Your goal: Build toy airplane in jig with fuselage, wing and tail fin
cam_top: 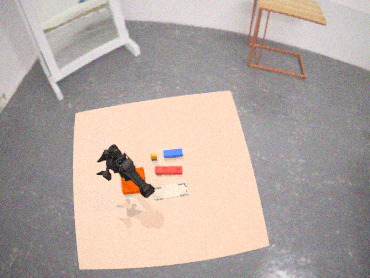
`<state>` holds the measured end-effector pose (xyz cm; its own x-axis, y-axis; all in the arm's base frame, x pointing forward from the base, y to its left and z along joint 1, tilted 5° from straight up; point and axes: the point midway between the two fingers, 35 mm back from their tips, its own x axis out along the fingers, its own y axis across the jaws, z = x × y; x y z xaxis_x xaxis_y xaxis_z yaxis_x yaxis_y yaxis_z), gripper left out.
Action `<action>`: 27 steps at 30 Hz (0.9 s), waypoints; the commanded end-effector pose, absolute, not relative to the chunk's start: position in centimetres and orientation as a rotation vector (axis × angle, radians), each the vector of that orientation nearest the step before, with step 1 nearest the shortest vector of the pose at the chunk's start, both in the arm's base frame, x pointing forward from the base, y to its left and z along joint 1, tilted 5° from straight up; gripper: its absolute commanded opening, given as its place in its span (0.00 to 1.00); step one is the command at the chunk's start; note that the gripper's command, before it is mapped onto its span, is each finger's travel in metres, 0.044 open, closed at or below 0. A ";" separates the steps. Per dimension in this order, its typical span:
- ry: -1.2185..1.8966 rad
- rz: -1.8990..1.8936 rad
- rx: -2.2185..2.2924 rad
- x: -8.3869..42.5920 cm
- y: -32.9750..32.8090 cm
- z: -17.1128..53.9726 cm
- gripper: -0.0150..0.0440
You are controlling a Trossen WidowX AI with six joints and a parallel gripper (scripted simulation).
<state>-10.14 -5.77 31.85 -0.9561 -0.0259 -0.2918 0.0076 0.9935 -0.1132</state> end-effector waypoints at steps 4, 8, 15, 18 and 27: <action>2.809 -0.086 0.105 -11.1 -3.7 31.9 1.00; 2.665 0.092 0.377 -12.2 2.3 31.5 1.00; 2.299 0.276 0.659 -9.4 12.3 29.7 1.00; 2.183 0.298 0.697 -7.6 14.8 29.0 1.00; 1.849 0.287 0.700 0.6 20.2 25.8 1.00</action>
<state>-4.78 17.29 27.79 -0.4111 0.5998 -0.6864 0.3692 0.7980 0.4763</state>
